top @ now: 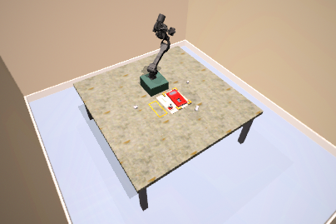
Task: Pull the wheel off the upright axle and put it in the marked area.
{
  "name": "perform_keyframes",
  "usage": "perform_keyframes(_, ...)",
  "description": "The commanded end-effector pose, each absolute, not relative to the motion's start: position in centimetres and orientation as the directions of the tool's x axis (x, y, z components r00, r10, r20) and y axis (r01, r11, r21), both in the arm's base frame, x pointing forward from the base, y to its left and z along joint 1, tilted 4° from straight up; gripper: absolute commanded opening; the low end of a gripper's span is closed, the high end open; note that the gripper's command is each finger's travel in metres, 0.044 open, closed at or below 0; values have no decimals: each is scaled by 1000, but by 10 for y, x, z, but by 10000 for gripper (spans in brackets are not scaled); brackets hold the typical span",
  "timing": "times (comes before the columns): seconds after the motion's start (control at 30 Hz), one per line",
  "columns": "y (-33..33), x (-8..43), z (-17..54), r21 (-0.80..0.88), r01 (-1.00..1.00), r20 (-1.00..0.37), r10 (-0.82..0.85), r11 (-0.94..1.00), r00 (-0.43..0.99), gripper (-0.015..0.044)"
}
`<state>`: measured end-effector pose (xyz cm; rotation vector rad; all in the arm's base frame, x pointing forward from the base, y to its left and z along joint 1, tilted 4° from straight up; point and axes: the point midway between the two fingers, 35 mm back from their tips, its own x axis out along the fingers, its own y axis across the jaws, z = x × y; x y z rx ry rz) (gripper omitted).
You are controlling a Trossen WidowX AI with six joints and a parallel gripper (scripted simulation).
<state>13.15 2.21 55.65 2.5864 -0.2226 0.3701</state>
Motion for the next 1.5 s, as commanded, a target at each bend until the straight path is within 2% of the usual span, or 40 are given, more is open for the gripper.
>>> perform_keyframes(0.0,20,132,556,451,-224,302,-89,-864,949,374)
perform_keyframes(0.07,5,135,554,320,-207,299,-109,-924,948,321)
perform_keyframes(0.1,-9,139,552,201,-190,293,-126,-961,948,300)
perform_keyframes(0.2,-49,154,542,-219,-109,251,-164,-970,954,300)
perform_keyframes(0.3,-82,173,527,-583,-41,191,-186,-811,964,300)
perform_keyframes(0.43,-108,195,506,-771,-25,132,-198,-637,971,300)
perform_keyframes(0.53,-125,211,490,-915,-18,71,-204,-403,976,300)
perform_keyframes(0.63,-140,229,471,-990,-26,4,-205,-142,979,300)
perform_keyframes(0.8,-155,254,441,-972,-55,-101,-194,229,976,300)
perform_keyframes(0.97,-165,279,408,-826,-83,-213,-173,557,962,300)
perform_keyframes(1.23,-166,318,350,-419,-71,-391,-109,905,914,300)
perform_keyframes(1.47,-160,343,295,-2,67,-552,-57,998,832,300)
